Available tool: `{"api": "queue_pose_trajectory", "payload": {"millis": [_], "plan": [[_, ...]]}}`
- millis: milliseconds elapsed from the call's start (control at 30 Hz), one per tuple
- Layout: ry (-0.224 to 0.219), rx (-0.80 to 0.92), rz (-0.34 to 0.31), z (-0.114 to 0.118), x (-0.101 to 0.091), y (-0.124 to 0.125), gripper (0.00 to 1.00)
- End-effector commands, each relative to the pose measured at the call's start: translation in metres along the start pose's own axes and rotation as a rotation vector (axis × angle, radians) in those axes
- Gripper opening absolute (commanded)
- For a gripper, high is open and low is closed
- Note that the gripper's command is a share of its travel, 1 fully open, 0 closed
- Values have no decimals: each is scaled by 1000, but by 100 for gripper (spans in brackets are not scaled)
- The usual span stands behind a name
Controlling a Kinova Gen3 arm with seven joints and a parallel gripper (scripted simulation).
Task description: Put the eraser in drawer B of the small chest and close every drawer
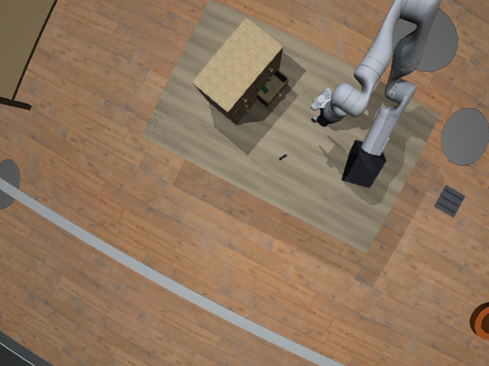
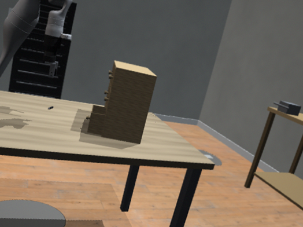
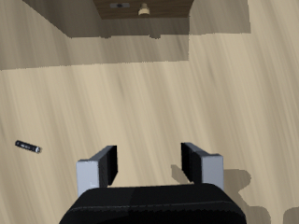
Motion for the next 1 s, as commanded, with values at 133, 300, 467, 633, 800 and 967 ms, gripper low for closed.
{"api": "queue_pose_trajectory", "payload": {"millis": [133, 300, 467, 633, 800, 967], "plan": [[-9, 3, 40, 3, 3, -1, 100], [-14, 3, 101, 3, 8, 2, 100], [-23, 3, 212, 3, 17, 6, 100], [-33, 2, 347, 3, 29, 11, 100], [-40, 2, 433, 4, 36, 14, 100], [-51, 1, 576, 4, 49, 20, 100]]}}
Point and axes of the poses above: the point where the finger pads meet when closed, its own x axis out along the fingers, its own z axis across the jaws, y = z × x, the point moved 2 cm from there along -x, back along the fingers, and after that the axes turned 5 degrees about -x, right-handed, at the moved point
